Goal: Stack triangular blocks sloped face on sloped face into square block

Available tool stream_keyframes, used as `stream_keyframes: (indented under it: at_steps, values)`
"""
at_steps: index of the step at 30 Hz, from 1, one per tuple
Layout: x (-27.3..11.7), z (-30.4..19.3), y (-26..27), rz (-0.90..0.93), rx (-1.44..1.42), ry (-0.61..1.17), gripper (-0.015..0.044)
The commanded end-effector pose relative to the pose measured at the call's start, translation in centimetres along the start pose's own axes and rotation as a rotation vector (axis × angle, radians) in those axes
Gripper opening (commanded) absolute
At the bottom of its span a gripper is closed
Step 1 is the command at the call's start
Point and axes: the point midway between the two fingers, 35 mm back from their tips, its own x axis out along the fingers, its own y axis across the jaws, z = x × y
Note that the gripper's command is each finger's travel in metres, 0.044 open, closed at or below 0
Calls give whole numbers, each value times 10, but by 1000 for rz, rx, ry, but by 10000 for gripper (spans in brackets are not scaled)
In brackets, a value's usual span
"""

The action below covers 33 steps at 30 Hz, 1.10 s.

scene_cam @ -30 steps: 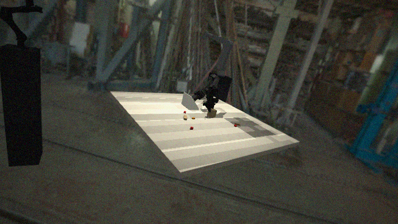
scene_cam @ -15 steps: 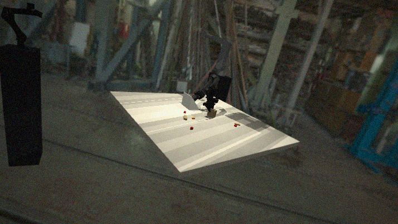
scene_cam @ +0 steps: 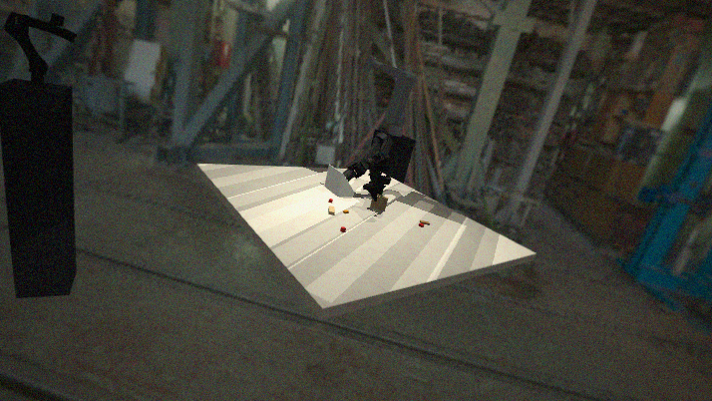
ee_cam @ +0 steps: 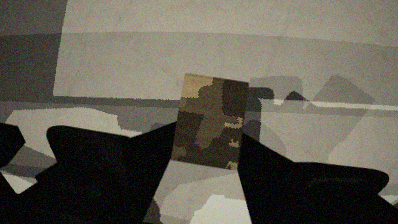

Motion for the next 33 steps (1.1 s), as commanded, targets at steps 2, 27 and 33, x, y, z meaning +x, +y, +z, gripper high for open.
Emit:
stream_keyframes:
  at_steps: [2,27,33]
  values:
    - [0,0,0,0,0,0,0]
    - [0,-1,0,1,5,2,440]
    - [0,-1,0,1,5,2,440]
